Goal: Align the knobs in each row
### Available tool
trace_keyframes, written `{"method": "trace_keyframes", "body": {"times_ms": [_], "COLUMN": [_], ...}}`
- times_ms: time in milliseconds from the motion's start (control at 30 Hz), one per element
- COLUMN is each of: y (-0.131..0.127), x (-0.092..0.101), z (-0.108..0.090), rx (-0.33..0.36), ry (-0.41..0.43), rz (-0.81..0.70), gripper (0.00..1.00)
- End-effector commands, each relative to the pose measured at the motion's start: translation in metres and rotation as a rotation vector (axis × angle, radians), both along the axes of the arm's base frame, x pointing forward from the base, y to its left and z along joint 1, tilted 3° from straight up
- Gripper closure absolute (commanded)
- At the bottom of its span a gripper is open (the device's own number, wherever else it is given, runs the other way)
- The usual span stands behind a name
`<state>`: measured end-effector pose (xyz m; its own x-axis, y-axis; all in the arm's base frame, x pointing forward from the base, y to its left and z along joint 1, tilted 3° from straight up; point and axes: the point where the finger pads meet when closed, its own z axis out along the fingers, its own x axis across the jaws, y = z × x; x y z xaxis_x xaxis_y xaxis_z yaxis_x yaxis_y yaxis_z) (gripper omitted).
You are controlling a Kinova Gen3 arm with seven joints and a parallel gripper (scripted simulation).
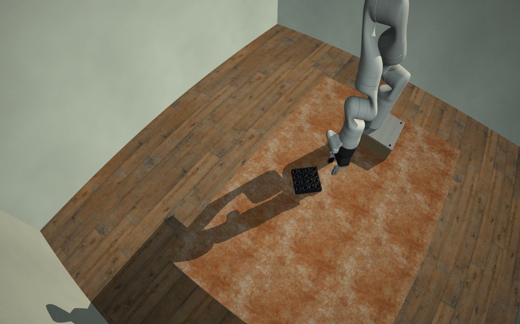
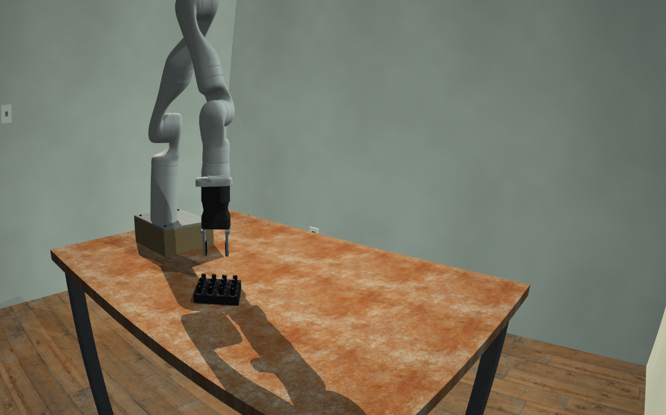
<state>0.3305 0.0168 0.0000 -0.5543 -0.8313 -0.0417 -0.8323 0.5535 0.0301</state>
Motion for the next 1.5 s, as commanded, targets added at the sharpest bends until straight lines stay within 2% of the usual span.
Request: {"method": "trace_keyframes", "body": {"times_ms": [0, 1200, 1467], "y": [0.0000, -0.0001, -0.0051], "x": [0.0004, 0.0005, 0.0050], "z": [0.0004, 0.0004, 0.0005], "rx": [0.000, 0.000, -0.008], "ry": [-0.001, -0.001, 0.005], "rz": [0.000, -0.002, -0.107], "gripper": [0.00, 0.00, 0.00]}}
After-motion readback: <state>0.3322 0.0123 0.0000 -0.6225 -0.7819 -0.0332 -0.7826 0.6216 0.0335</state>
